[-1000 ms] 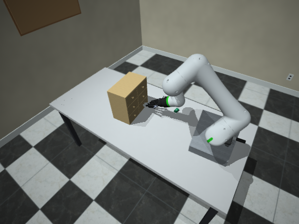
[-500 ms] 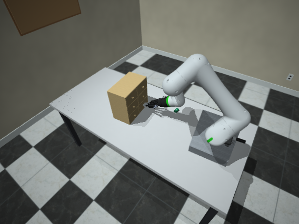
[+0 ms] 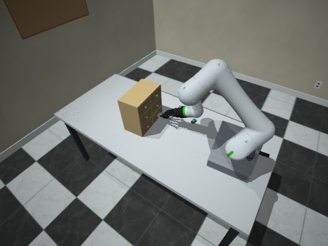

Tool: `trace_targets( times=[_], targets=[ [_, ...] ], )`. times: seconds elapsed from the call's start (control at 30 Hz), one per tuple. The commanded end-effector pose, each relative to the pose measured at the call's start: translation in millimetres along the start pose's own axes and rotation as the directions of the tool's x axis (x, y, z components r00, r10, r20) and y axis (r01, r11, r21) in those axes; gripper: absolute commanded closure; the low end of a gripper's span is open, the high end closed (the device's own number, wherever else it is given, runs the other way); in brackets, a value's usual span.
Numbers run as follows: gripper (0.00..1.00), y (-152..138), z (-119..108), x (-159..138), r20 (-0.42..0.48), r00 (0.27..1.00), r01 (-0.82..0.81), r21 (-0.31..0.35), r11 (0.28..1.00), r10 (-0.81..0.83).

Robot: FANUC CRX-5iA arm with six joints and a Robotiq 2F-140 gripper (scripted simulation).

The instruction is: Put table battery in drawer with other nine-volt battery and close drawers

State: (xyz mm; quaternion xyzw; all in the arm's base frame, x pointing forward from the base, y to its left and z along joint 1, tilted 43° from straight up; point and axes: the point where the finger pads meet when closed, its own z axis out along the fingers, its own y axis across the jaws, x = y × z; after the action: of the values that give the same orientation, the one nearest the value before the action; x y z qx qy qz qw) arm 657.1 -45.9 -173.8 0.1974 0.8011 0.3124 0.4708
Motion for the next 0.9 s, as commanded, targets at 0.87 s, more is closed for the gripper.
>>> trace_targets(
  times=[0.87],
  targets=[
    [0.92,0,-23,13,0.0,1.0,0.0,0.0,1.0,0.0]
  ],
)
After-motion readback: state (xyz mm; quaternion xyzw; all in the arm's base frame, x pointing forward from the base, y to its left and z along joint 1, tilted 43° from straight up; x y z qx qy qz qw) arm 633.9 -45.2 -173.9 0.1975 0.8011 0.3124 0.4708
